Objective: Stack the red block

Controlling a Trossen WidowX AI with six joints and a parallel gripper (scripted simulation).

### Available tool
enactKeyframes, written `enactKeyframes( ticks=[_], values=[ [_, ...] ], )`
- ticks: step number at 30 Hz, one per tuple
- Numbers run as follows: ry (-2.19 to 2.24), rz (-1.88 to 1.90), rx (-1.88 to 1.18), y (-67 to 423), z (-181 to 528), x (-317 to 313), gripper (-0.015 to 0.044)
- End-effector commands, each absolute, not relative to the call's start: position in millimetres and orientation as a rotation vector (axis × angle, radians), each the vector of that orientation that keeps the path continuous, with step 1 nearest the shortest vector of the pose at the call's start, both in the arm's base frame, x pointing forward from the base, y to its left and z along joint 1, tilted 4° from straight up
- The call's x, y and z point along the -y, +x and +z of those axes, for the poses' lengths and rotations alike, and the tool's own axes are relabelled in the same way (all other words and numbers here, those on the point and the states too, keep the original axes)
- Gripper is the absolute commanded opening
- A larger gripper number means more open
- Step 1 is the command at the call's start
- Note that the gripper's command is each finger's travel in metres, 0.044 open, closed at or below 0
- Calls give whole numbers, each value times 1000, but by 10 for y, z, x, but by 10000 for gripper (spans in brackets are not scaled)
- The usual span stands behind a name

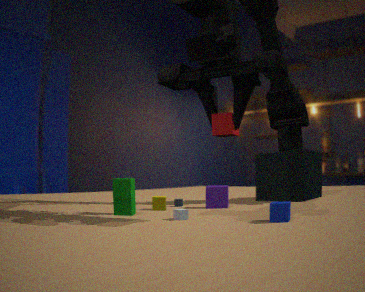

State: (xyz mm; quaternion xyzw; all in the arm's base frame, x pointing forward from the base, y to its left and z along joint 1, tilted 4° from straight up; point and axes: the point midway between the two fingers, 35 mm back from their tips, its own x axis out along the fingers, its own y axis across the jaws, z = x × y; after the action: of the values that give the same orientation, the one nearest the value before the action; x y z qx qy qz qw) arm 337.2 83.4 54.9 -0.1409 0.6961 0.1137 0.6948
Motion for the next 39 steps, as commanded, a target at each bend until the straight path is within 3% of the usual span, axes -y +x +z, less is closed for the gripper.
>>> enactKeyframes(
  ticks=[1,22,39],
  values=[
    [-321,255,-1546,3550,582,-590,0],
    [-376,263,-1547,4007,646,789,0],
    [-377,263,-1547,4009,350,853,0]
  ],
)
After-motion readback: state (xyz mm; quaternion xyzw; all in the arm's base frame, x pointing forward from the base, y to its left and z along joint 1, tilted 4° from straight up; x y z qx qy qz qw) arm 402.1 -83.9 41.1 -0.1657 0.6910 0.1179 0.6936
